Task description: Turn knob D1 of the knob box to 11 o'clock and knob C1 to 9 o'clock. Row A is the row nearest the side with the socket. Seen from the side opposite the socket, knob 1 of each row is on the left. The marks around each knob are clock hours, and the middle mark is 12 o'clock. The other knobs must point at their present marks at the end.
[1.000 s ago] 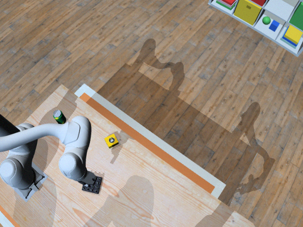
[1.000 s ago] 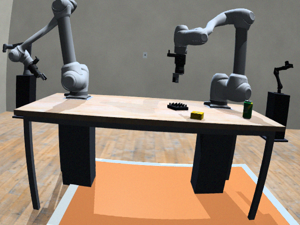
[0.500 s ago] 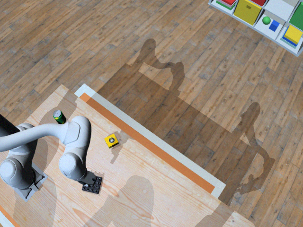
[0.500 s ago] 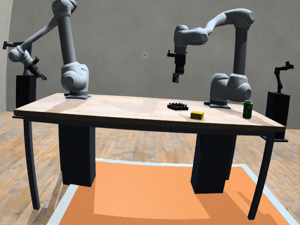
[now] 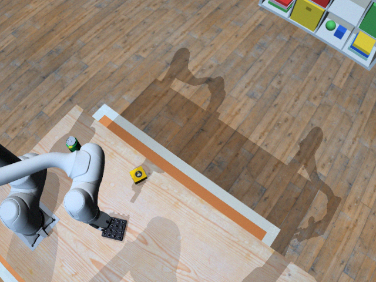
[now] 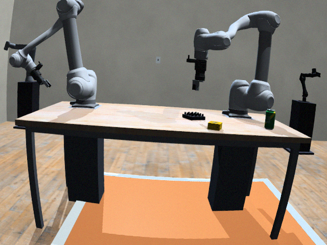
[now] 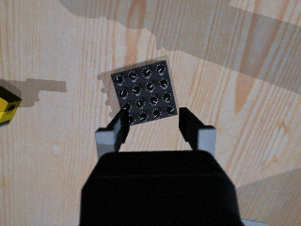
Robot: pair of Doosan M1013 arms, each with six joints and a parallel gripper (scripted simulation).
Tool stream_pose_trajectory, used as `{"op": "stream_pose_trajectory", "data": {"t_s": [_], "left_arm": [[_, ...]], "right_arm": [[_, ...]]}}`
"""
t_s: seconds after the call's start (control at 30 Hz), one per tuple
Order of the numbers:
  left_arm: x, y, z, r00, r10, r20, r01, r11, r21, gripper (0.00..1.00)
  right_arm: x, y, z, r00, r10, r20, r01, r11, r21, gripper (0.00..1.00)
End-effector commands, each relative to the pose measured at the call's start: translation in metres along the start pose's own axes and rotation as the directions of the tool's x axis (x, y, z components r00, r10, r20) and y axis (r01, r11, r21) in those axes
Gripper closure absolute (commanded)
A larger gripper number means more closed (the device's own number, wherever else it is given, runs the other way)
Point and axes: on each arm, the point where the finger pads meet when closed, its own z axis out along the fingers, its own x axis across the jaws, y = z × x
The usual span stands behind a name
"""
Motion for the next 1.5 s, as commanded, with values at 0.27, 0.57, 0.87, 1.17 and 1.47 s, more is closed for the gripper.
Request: {"op": "stream_pose_trajectory", "data": {"t_s": [0.27, 0.57, 0.87, 1.17, 1.47], "left_arm": [[0.028, 0.092, -0.001, 1.000, 0.000, 0.001, 0.000, 1.000, 0.001, 0.00], [0.042, 0.136, -0.001, 1.000, 0.000, 0.001, 0.000, 1.000, 0.001, 0.00], [0.042, 0.136, -0.001, 1.000, 0.000, 0.001, 0.000, 1.000, 0.001, 0.00], [0.042, 0.136, -0.001, 1.000, 0.000, 0.001, 0.000, 1.000, 0.001, 0.00], [0.042, 0.136, -0.001, 1.000, 0.000, 0.001, 0.000, 1.000, 0.001, 0.00]], "right_arm": [[0.000, 0.000, 0.000, 1.000, 0.000, 0.000, 0.000, 1.000, -0.001, 0.00], [0.000, 0.000, 0.000, 1.000, 0.000, 0.000, 0.000, 1.000, -0.001, 0.00], [0.000, 0.000, 0.000, 1.000, 0.000, 0.000, 0.000, 1.000, -0.001, 0.00], [0.000, 0.000, 0.000, 1.000, 0.000, 0.000, 0.000, 1.000, -0.001, 0.00], [0.000, 0.000, 0.000, 1.000, 0.000, 0.000, 0.000, 1.000, -0.001, 0.00]]}}
